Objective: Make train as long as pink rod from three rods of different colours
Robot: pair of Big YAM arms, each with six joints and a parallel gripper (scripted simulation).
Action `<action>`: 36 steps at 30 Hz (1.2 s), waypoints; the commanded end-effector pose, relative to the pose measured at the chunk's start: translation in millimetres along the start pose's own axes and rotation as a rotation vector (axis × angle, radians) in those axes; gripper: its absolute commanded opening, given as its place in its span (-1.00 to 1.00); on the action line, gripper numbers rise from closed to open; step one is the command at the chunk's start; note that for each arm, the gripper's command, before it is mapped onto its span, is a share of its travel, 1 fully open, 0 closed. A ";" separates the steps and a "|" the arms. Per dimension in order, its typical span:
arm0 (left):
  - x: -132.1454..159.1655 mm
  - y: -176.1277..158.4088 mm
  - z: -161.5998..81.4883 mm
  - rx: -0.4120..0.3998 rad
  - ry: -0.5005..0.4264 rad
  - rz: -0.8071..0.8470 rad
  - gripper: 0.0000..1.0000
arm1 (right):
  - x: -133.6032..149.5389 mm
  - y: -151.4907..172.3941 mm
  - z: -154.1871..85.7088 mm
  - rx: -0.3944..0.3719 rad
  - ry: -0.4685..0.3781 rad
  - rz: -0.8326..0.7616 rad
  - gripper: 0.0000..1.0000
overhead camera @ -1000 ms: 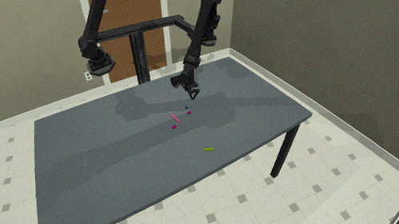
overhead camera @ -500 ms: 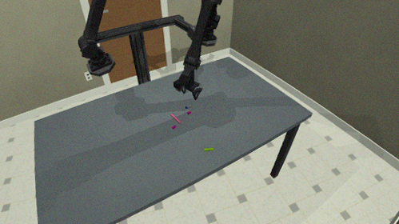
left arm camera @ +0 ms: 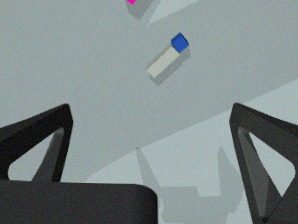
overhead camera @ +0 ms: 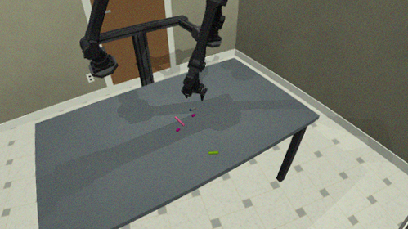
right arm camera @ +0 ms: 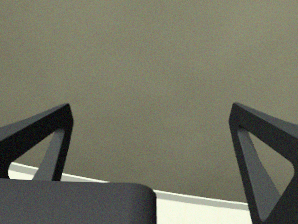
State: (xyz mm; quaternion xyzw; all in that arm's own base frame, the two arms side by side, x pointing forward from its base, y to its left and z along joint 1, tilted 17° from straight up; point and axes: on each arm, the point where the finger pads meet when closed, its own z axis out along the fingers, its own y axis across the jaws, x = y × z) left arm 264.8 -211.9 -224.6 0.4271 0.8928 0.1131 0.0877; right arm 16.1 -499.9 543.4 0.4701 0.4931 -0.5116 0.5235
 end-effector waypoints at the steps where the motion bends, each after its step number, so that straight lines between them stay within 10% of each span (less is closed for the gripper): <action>1: -2.5 2.5 5.6 -0.001 -0.006 -0.167 1.00 | -23.8 -10.9 -7.5 0.024 -0.061 0.010 1.00; 36: -8.6 6.0 11.2 0.005 -0.014 -0.897 1.00 | -23.8 -10.9 -7.5 0.024 -0.061 0.010 1.00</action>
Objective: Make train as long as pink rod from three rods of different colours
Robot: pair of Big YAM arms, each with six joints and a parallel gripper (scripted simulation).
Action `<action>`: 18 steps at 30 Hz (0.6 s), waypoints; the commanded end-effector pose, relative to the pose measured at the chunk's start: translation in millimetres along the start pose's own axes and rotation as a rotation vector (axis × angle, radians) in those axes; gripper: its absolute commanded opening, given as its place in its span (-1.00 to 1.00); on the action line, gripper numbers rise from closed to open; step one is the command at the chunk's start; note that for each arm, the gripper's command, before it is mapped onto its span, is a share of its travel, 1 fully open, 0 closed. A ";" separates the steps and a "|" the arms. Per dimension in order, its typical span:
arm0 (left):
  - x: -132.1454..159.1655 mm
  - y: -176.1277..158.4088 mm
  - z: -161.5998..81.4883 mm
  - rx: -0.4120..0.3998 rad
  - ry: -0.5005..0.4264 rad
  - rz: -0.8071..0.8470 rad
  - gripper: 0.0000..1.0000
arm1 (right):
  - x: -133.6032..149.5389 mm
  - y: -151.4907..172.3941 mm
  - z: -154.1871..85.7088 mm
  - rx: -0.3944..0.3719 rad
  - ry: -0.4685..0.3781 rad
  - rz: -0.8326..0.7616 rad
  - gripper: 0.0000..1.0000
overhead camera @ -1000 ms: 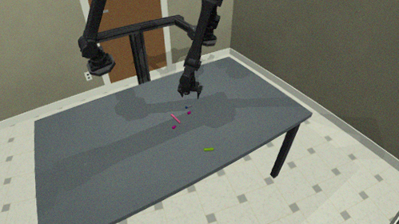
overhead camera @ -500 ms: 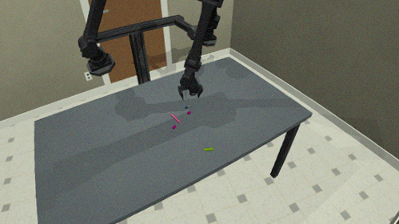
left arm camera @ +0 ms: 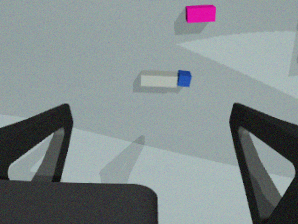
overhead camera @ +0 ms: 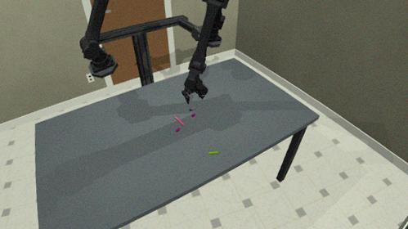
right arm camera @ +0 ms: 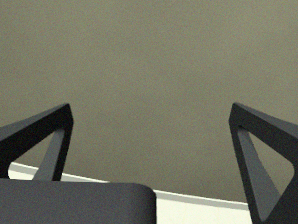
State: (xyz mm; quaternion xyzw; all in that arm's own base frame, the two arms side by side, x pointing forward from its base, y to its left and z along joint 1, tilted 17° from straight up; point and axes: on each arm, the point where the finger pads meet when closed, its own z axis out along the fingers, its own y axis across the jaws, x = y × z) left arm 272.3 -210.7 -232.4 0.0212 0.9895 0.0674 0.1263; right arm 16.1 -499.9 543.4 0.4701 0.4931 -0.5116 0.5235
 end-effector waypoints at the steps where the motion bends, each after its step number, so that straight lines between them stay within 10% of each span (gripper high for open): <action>1: -4.9 -2.8 1.6 0.011 -0.011 -0.048 1.00 | -23.8 -10.9 -7.5 0.024 -0.061 0.010 1.00; 18: -4.9 -2.8 1.6 0.011 -0.011 -0.042 1.00 | -23.8 -10.9 -7.5 0.024 -0.061 0.010 1.00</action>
